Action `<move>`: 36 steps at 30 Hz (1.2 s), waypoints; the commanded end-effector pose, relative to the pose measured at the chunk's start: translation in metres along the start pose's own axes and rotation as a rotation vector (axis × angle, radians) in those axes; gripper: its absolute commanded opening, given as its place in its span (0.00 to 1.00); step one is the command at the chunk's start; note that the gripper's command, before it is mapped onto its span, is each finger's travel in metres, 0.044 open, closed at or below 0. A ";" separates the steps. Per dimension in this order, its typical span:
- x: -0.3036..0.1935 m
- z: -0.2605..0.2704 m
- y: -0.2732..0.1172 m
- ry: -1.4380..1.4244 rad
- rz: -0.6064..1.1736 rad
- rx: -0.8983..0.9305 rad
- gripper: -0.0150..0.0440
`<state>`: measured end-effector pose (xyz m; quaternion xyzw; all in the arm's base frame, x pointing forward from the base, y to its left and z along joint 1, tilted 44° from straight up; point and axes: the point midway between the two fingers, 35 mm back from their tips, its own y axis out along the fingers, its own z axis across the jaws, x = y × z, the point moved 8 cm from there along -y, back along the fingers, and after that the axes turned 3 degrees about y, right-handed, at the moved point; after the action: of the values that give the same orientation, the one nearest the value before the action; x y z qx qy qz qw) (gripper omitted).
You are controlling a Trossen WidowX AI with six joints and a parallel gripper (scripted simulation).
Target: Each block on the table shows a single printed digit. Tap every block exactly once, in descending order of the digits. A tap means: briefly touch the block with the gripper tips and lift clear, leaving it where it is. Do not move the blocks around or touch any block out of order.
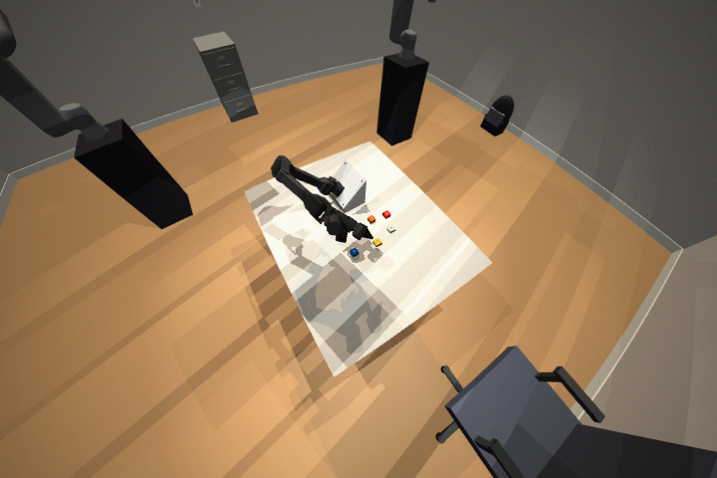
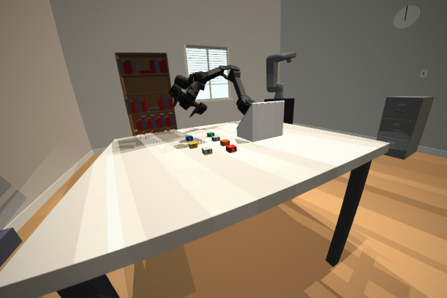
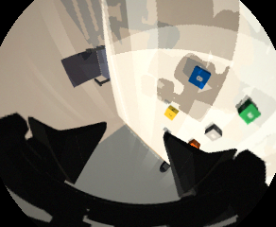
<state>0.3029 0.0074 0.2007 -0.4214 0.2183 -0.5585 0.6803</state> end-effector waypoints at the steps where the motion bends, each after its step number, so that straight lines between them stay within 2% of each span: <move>1: -0.028 -0.039 -0.021 -0.731 -0.064 -0.618 0.93; 9: -0.035 -0.049 -0.054 -1.281 -0.012 -1.006 0.93; 36: -0.035 -0.049 -0.054 -1.291 -0.010 -1.014 0.93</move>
<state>0.2235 0.0236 0.2116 -0.9157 0.0096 -0.0460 0.3992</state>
